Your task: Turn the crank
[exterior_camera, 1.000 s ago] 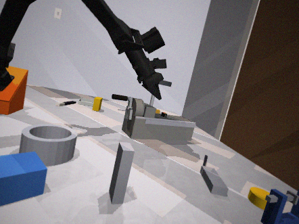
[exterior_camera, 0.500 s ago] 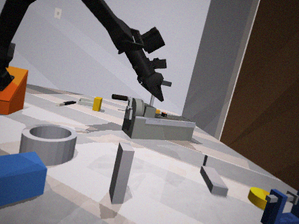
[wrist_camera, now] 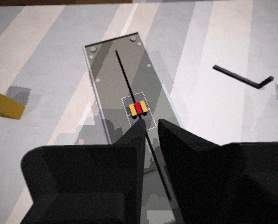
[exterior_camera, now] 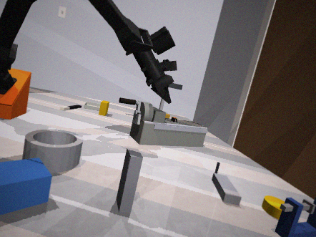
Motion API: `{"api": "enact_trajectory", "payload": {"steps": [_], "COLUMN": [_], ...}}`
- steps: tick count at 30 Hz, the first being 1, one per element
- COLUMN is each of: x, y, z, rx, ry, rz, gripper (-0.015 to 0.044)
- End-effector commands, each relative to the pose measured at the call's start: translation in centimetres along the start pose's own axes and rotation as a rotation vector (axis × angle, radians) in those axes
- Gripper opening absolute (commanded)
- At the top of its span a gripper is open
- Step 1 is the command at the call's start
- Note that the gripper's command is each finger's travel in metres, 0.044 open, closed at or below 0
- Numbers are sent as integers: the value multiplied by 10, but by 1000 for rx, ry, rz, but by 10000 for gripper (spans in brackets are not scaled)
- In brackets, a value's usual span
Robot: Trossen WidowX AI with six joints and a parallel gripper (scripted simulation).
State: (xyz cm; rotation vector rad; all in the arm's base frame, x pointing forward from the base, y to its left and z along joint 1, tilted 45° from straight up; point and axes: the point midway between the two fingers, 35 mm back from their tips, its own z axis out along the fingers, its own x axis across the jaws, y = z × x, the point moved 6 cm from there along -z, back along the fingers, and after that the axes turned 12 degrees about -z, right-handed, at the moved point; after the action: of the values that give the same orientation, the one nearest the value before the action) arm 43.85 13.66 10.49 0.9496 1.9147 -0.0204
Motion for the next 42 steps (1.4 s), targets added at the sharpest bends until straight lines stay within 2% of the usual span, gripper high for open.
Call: {"api": "enact_trajectory", "payload": {"steps": [1, 17, 34, 35, 42], "x": [0, 0, 0, 0, 0], "y": [0, 0, 0, 0, 0], "z": [0, 0, 0, 0, 0], "rx": [0, 0, 0, 0, 0], "ry": [0, 1, 1, 1, 1], "rz": [0, 0, 0, 0, 0], "gripper": [0, 0, 440, 440, 256]}}
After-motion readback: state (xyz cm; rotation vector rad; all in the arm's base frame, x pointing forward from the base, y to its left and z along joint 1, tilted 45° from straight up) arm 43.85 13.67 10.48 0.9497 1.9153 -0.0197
